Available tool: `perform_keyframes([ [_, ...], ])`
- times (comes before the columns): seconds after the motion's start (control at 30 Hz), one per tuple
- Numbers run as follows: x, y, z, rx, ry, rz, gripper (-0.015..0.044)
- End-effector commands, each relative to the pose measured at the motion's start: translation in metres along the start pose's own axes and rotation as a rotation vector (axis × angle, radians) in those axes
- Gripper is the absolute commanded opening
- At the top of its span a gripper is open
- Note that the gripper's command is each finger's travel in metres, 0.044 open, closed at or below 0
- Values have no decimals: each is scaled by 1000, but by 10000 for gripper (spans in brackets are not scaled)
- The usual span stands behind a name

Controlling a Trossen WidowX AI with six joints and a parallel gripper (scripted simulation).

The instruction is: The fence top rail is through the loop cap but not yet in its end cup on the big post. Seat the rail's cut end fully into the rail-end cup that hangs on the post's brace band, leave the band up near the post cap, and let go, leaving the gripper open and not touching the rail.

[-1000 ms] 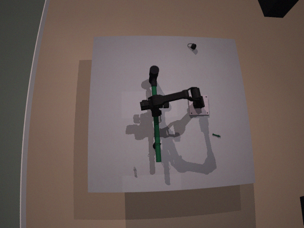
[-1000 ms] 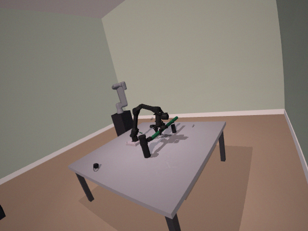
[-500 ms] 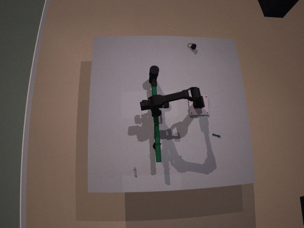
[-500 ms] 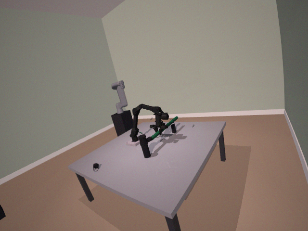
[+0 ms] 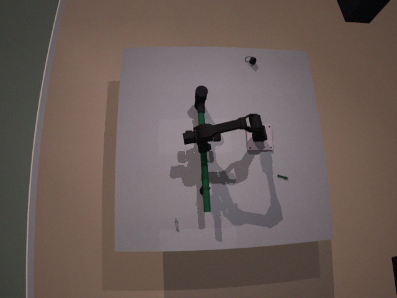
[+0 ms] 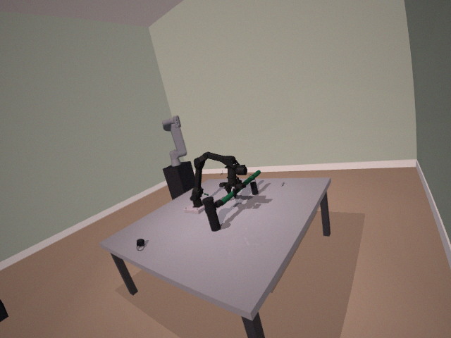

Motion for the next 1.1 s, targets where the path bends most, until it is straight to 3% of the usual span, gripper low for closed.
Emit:
perform_keyframes([
  [0.0,0,0,0,0,0,0,0],
  [1.07,2,3,1,-3,-3,9,0],
])
Point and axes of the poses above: the point midway between the two fingers, 35 mm back from their tips, its own y axis back along the fingers, its own z axis across the jaws, x = y × z, the point moved 8 cm from there along y, back along the fingers, and after that the axes turned 15 degrees about y, right-handed, at the moved point
